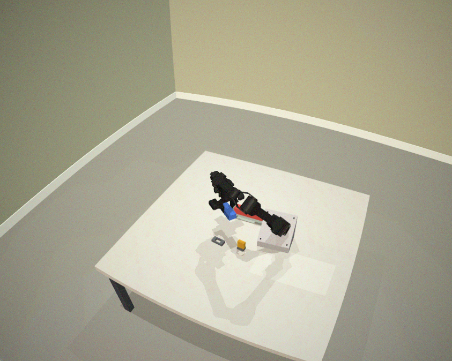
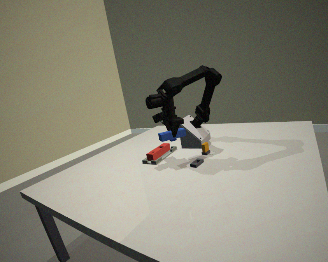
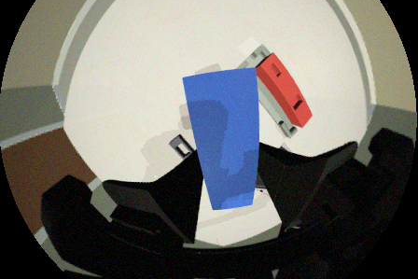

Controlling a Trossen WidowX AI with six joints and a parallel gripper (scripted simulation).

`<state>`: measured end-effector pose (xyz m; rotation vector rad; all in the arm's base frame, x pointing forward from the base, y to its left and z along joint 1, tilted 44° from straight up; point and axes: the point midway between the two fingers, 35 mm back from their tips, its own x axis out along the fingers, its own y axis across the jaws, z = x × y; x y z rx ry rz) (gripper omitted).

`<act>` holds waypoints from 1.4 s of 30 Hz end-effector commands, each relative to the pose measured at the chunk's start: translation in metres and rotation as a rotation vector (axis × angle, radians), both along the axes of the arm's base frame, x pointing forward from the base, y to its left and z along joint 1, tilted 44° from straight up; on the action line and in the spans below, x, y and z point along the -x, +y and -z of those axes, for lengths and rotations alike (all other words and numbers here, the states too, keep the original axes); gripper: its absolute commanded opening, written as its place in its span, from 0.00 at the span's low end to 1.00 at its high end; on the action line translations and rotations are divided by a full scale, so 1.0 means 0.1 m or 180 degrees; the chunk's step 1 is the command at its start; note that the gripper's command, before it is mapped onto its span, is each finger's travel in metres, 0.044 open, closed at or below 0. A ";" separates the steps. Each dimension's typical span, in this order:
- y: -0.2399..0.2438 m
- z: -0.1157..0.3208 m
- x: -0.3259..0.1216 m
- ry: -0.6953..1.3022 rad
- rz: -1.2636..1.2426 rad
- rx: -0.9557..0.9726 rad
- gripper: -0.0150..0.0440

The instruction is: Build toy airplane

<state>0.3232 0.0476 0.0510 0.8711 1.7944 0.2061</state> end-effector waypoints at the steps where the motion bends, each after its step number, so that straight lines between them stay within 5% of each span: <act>1: -0.09 0.11 0.03 0.0143 0.0147 0.0051 0.25; 42: -0.91 1.06 0.49 0.1480 0.1644 0.0353 0.25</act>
